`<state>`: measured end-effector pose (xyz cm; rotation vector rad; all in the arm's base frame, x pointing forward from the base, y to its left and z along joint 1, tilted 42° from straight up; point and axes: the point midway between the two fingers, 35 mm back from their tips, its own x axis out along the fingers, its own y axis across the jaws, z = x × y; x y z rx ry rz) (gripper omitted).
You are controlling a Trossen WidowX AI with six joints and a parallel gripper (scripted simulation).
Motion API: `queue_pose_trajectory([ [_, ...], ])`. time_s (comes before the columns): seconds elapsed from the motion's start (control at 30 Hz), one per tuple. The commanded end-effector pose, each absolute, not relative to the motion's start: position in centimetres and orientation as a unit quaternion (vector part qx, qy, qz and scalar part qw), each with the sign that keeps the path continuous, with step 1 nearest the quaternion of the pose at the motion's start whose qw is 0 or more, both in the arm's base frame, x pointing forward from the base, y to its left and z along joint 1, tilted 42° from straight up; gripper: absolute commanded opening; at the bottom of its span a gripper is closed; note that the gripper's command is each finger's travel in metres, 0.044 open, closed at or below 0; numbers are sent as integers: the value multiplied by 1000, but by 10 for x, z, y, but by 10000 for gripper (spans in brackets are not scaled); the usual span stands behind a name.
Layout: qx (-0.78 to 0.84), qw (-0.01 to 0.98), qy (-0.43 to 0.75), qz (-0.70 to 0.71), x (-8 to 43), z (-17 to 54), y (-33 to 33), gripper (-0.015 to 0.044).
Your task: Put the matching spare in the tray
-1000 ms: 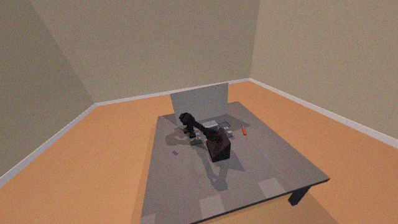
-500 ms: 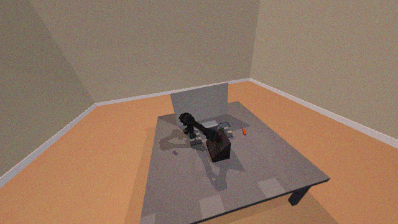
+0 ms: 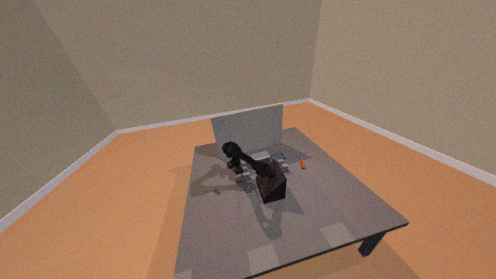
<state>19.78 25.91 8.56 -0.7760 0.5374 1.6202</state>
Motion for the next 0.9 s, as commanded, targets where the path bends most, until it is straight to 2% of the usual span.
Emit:
queue_pose_trajectory([
  [0.0, -334, 592, 231, 697, 198, 86, 259, 17],
  [0.03, -334, 592, 231, 697, 198, 86, 259, 0],
  [0.33, -334, 592, 231, 696, 199, 89, 256, 0],
  [0.87, -335, 592, 235, 694, 205, 144, 205, 0],
])
